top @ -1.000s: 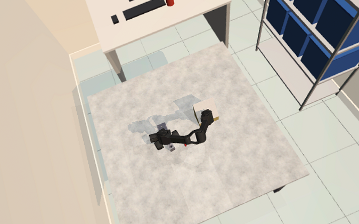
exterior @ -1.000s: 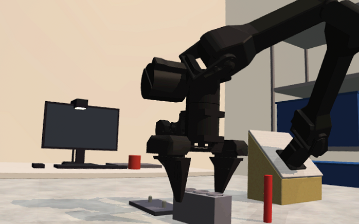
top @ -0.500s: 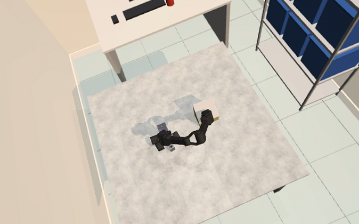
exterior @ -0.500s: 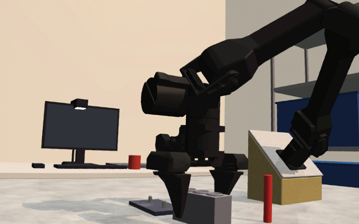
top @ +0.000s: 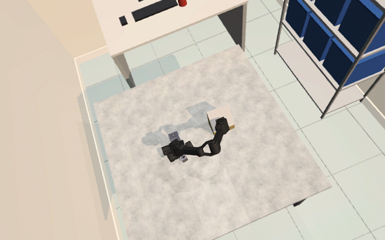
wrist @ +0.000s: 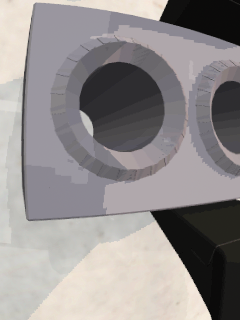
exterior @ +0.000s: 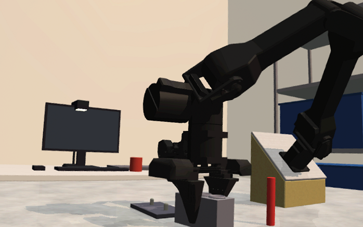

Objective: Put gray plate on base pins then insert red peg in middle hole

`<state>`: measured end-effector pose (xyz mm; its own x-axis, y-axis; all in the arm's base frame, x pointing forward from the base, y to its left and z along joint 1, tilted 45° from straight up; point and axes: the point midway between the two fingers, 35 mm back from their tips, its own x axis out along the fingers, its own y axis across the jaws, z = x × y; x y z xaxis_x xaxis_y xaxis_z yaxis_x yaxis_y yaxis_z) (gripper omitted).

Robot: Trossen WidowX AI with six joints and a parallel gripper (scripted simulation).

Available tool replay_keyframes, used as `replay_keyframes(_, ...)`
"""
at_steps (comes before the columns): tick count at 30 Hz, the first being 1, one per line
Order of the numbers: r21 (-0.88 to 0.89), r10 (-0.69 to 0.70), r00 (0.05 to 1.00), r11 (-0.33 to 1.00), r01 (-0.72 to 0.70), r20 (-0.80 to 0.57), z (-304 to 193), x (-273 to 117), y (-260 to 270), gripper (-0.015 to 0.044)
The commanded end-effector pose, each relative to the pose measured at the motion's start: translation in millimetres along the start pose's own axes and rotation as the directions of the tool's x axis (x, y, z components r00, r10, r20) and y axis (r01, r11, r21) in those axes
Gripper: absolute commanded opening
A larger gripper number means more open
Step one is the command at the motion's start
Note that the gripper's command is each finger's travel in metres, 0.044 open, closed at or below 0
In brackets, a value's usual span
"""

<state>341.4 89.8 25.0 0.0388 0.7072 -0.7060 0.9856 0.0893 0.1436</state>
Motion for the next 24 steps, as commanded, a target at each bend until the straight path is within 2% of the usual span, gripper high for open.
replay_keyframes(1,0.005,0.001,1.0,1.0,-0.001,-0.003,0,0,0,0.0138)
replay_keyframes(13,0.005,0.001,1.0,1.0,-0.001,-0.003,0,0,0,0.0058)
replay_keyframes(15,0.005,0.001,1.0,1.0,-0.001,-0.003,0,0,0,0.0005)
replay_keyframes(24,0.005,0.001,1.0,1.0,-0.001,0.004,3,-25,6,0.0)
